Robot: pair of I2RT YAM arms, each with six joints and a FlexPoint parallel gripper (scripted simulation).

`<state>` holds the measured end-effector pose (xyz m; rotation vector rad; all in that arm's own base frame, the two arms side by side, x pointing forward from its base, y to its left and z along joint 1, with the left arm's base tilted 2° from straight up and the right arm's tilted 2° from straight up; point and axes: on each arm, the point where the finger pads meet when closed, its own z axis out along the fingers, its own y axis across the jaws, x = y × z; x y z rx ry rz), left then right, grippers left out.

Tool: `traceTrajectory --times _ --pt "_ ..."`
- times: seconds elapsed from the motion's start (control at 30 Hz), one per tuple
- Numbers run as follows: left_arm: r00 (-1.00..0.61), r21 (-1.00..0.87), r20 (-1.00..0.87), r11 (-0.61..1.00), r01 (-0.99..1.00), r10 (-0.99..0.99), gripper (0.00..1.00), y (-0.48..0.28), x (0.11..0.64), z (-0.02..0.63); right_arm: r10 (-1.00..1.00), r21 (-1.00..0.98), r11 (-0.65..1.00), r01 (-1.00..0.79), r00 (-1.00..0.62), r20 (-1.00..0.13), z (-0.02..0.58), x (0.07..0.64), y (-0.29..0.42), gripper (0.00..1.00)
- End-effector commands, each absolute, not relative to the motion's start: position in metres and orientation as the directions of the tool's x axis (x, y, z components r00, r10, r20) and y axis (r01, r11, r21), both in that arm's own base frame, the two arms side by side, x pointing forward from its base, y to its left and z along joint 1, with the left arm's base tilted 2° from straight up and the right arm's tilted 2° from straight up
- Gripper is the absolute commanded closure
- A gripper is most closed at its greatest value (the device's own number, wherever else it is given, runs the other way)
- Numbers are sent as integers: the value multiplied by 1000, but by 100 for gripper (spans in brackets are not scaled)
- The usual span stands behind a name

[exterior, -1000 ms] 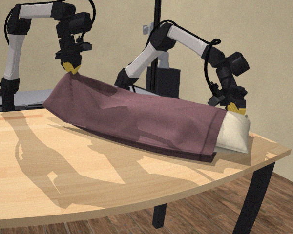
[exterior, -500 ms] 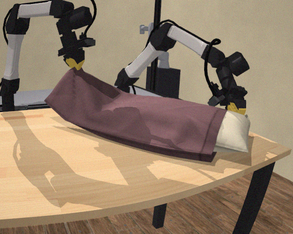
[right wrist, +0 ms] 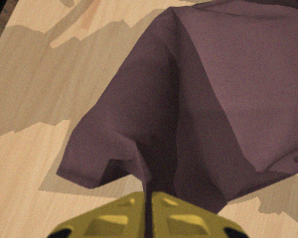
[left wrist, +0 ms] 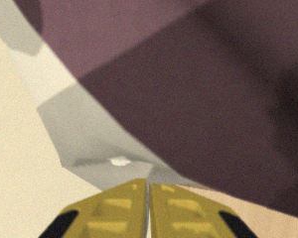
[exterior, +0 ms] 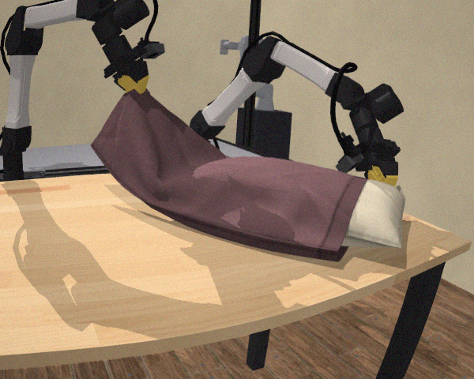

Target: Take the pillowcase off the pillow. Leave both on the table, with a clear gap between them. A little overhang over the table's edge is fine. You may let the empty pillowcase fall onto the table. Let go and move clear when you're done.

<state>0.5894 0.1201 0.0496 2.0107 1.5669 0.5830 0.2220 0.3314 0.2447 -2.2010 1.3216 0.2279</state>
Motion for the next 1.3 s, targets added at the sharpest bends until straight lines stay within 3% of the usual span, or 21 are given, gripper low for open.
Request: traceTrajectory --times 0.0,0.5,1.27 --pt "241 625 23 -202 754 970 100 120 588 45 -723 -510 -230 -829 496 -481 295 234 351 100" --pt "241 625 23 -202 754 970 100 120 588 45 -641 -591 -3 -806 455 -617 362 240 366 100" --pt "241 625 23 -202 754 970 100 120 588 45 -415 -554 312 -772 414 -810 463 237 370 100"
